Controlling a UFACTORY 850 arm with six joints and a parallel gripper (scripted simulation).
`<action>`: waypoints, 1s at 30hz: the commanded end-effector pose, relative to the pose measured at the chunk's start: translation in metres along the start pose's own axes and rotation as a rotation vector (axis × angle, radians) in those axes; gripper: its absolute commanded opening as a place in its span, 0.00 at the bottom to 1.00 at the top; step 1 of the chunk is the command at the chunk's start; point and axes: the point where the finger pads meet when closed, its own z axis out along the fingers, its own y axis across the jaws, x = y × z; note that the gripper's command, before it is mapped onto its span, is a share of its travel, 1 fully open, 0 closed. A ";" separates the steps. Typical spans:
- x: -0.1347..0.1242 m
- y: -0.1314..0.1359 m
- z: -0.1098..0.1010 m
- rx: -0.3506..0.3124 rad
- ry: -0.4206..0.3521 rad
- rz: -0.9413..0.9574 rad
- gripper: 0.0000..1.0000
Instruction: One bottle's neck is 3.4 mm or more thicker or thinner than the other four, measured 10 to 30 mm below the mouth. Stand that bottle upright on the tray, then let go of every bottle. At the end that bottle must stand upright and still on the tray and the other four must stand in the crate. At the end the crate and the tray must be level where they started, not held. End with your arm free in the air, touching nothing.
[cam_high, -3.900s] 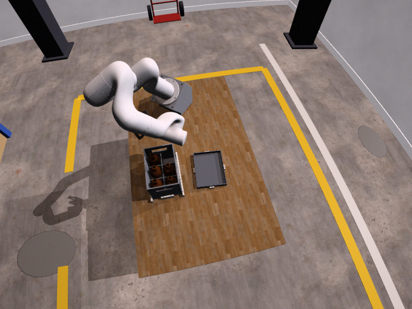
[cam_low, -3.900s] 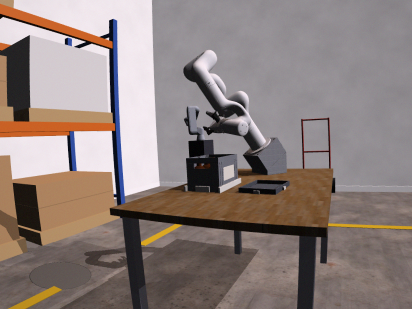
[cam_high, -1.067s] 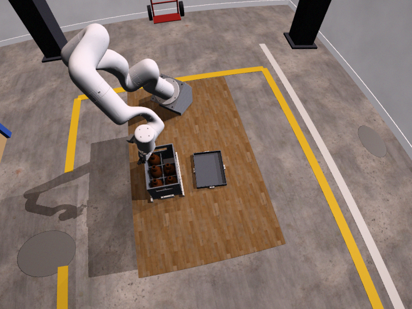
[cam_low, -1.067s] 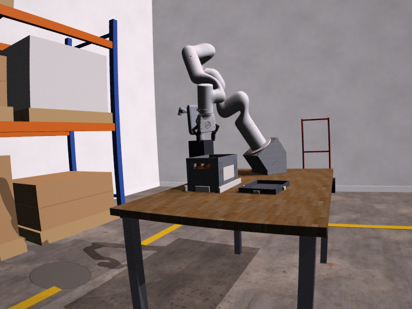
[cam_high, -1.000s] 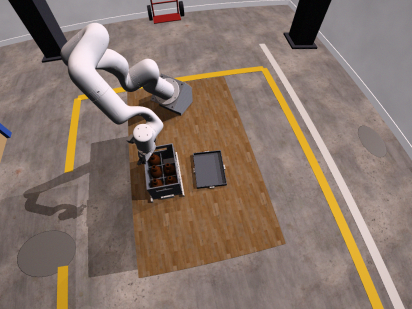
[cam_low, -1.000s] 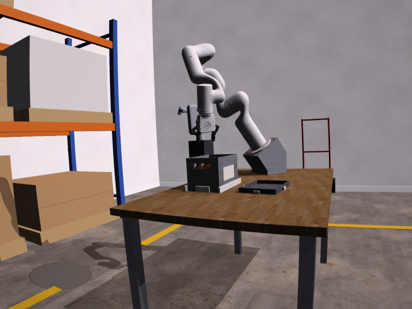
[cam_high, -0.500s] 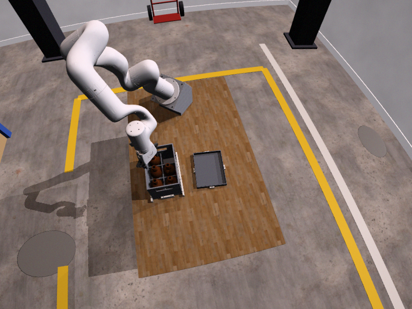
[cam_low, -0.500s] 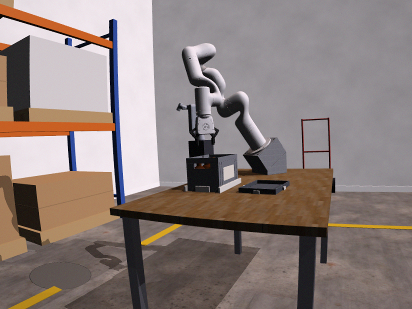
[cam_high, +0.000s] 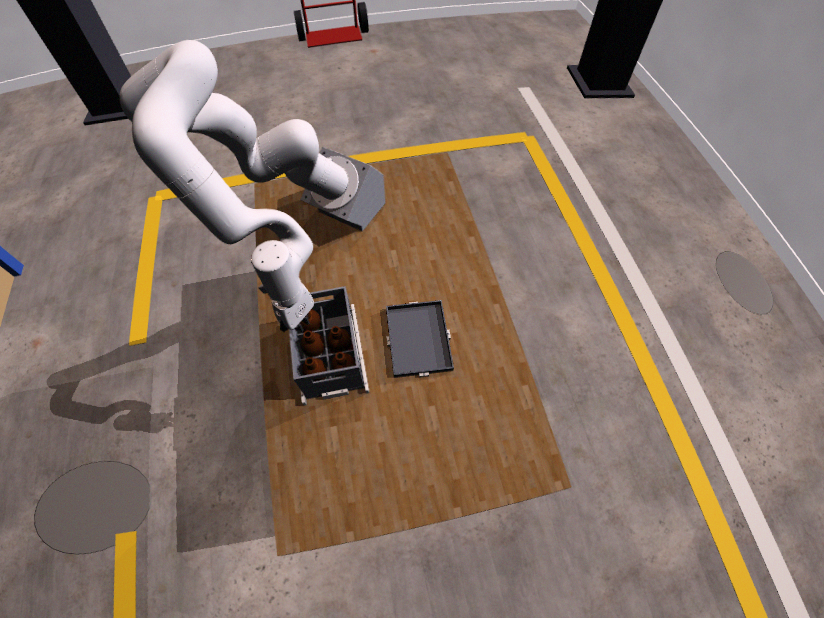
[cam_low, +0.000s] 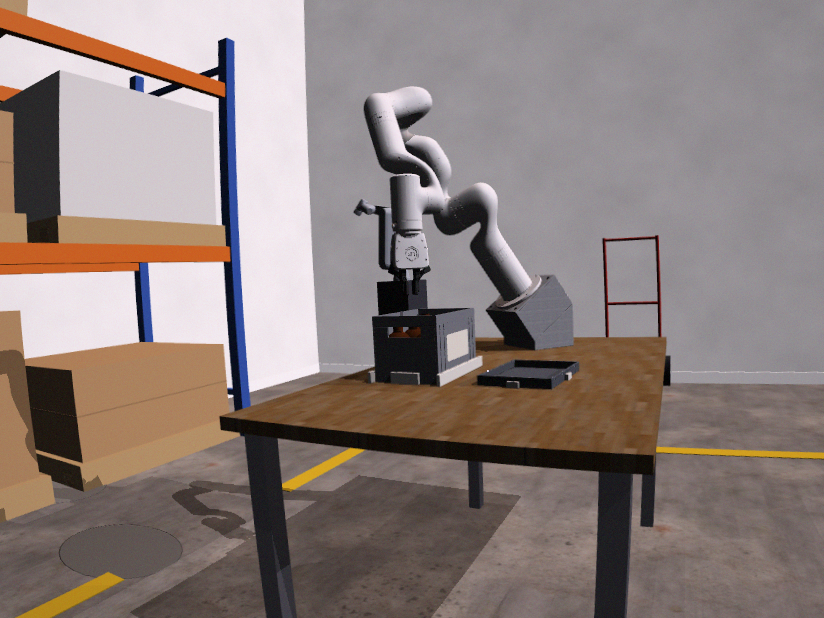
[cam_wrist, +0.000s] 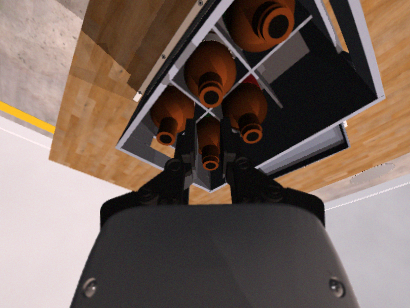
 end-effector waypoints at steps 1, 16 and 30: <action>0.000 -0.001 0.000 0.001 -0.001 0.000 0.00; 0.000 -0.001 0.000 0.001 -0.001 0.000 0.00; -0.001 0.003 0.000 0.001 -0.001 0.000 0.00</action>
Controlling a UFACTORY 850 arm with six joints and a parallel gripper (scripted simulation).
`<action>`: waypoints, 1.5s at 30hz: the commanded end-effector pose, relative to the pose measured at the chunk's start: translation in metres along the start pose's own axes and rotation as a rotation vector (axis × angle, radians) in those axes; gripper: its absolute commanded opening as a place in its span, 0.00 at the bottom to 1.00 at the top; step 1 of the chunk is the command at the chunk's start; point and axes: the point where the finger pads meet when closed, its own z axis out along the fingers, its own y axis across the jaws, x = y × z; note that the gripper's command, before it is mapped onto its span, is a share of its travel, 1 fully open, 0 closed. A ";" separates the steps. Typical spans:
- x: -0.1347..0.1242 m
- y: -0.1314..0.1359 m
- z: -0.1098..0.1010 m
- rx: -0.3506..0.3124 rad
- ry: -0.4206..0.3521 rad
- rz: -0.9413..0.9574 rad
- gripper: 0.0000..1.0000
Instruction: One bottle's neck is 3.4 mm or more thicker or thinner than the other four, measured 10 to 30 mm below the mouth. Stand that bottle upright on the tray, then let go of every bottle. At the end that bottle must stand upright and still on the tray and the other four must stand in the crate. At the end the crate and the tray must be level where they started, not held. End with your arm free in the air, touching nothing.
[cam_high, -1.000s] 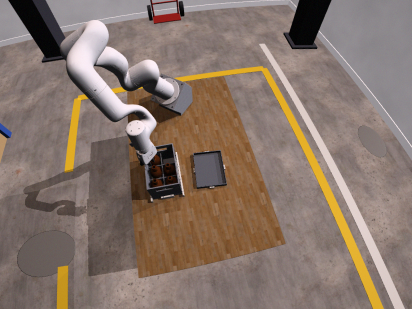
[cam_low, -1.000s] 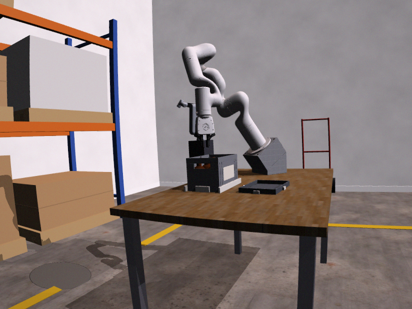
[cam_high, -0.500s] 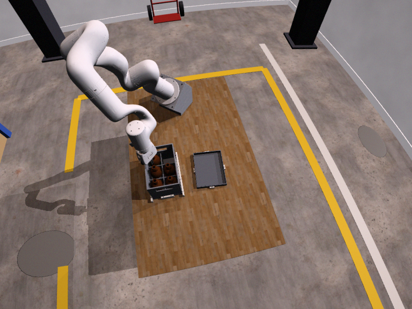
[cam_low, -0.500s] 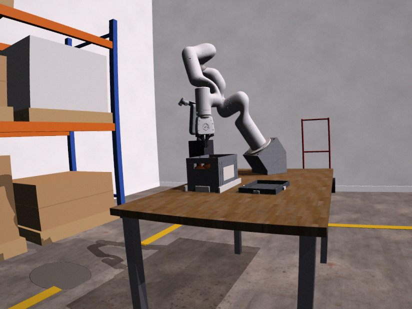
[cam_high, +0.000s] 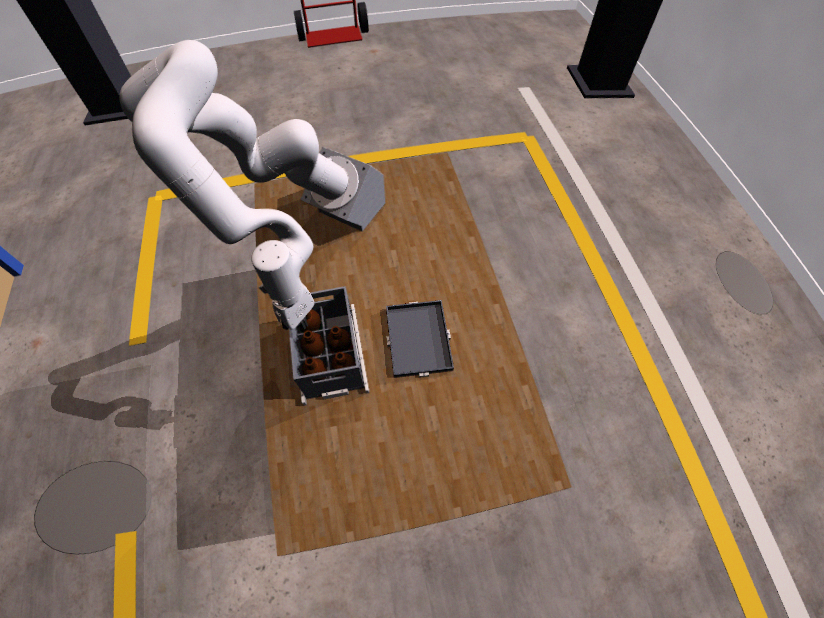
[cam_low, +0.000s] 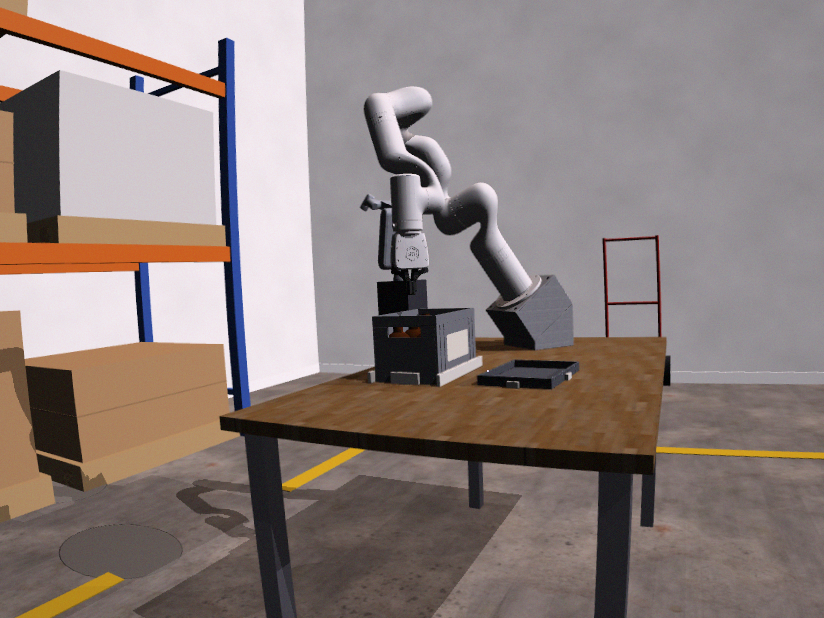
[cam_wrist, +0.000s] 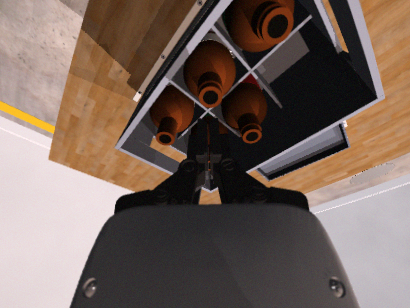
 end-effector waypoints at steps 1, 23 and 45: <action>-0.001 0.003 0.000 0.001 -0.001 0.000 0.00; -0.001 0.003 0.000 0.001 -0.001 0.000 0.65; -0.001 0.003 0.000 0.001 -0.001 0.000 0.65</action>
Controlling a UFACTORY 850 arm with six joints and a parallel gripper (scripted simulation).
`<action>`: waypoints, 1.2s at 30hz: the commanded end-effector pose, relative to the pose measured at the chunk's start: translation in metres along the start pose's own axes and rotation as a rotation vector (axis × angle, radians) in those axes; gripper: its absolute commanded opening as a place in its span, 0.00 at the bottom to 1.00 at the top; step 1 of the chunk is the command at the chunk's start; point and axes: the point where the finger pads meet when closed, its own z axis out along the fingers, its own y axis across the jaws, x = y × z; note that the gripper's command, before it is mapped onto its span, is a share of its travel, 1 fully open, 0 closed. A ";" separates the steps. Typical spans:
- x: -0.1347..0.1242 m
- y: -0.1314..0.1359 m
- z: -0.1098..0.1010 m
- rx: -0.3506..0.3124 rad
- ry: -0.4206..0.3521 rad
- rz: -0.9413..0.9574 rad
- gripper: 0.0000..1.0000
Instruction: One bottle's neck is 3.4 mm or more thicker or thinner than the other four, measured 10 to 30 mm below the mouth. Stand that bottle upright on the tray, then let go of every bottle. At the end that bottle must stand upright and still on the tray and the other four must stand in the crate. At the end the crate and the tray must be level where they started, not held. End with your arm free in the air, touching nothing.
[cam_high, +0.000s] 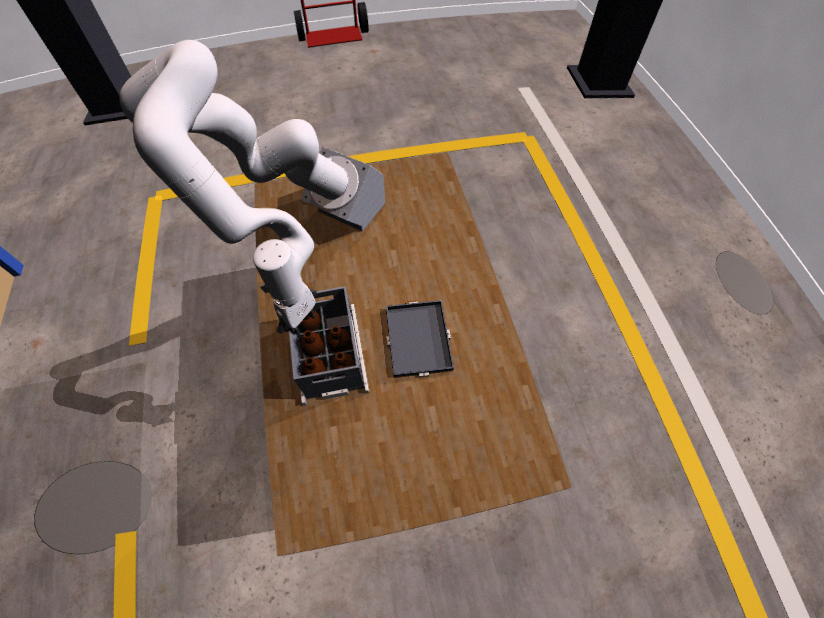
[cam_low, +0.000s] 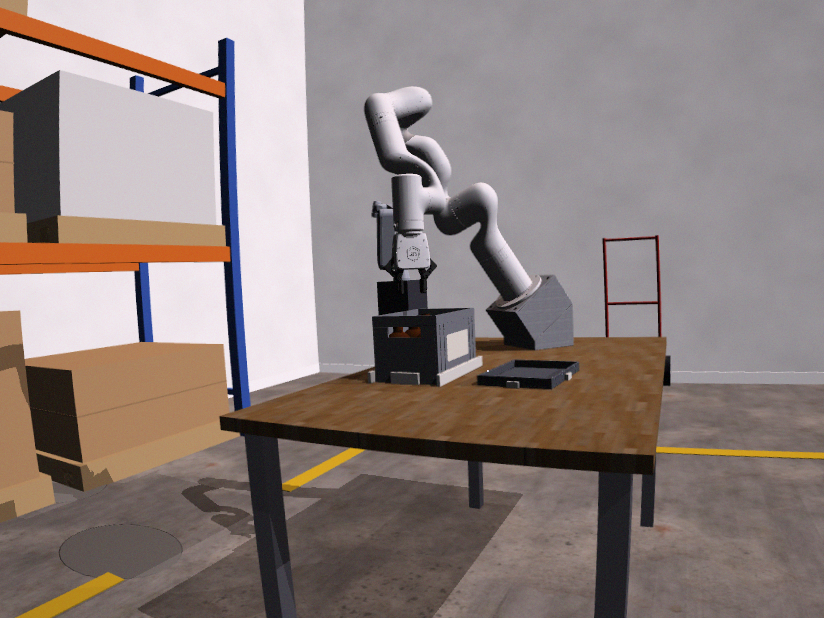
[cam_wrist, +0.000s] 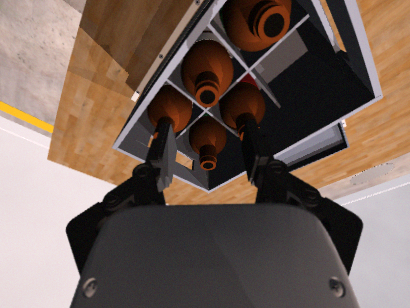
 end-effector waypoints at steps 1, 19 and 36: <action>0.000 -0.001 0.000 0.001 -0.001 0.000 0.65; 0.000 0.000 0.013 0.001 -0.001 0.000 0.65; 0.000 0.000 0.033 0.001 -0.001 0.000 0.65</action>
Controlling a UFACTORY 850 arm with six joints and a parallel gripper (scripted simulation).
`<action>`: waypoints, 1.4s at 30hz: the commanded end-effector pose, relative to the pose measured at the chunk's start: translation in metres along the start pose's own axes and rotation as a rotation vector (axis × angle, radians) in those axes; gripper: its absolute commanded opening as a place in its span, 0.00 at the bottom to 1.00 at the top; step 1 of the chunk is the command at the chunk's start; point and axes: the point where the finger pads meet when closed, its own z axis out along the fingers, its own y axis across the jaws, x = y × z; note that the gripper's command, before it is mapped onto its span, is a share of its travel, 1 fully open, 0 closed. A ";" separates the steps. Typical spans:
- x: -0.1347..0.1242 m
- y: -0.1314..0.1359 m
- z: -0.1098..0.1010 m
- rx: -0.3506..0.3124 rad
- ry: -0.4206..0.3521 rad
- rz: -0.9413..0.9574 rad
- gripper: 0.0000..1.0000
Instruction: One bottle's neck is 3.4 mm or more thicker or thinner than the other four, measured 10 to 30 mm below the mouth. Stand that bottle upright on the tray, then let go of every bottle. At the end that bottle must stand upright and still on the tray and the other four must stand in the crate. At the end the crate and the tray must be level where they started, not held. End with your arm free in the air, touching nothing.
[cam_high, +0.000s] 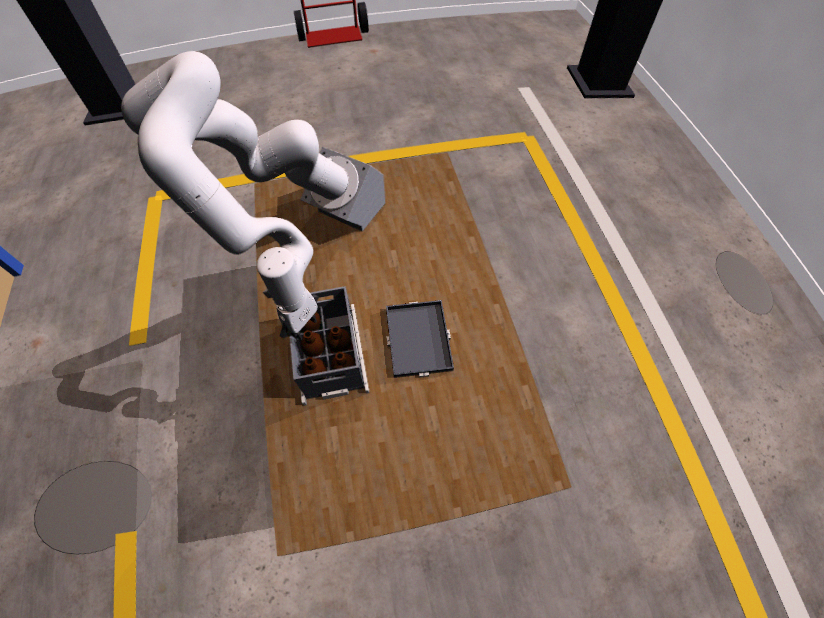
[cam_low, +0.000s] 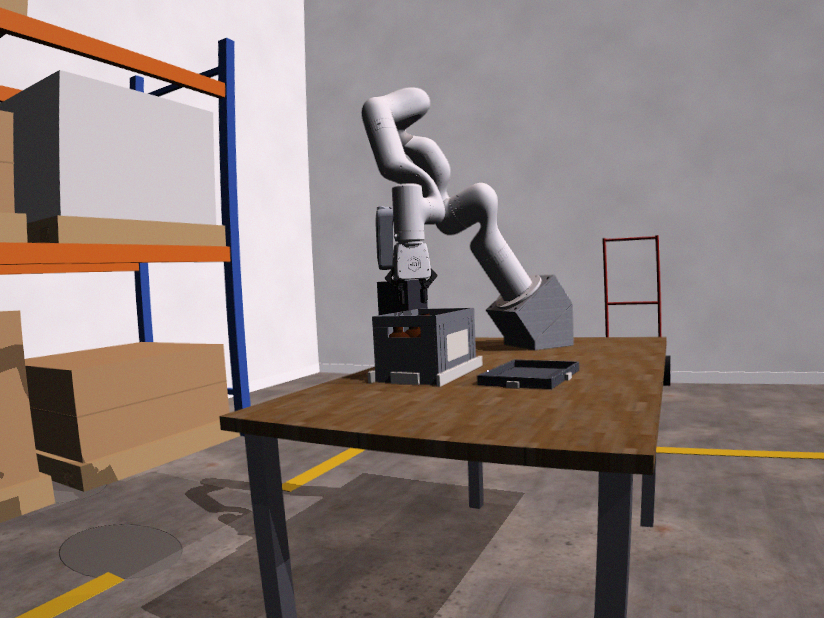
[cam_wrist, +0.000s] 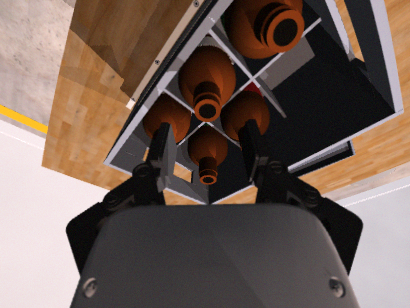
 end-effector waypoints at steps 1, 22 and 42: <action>0.000 -0.001 0.006 0.002 -0.001 0.000 0.65; 0.000 -0.001 0.016 0.002 -0.001 0.000 0.65; -0.001 -0.001 0.016 0.002 -0.001 0.000 0.65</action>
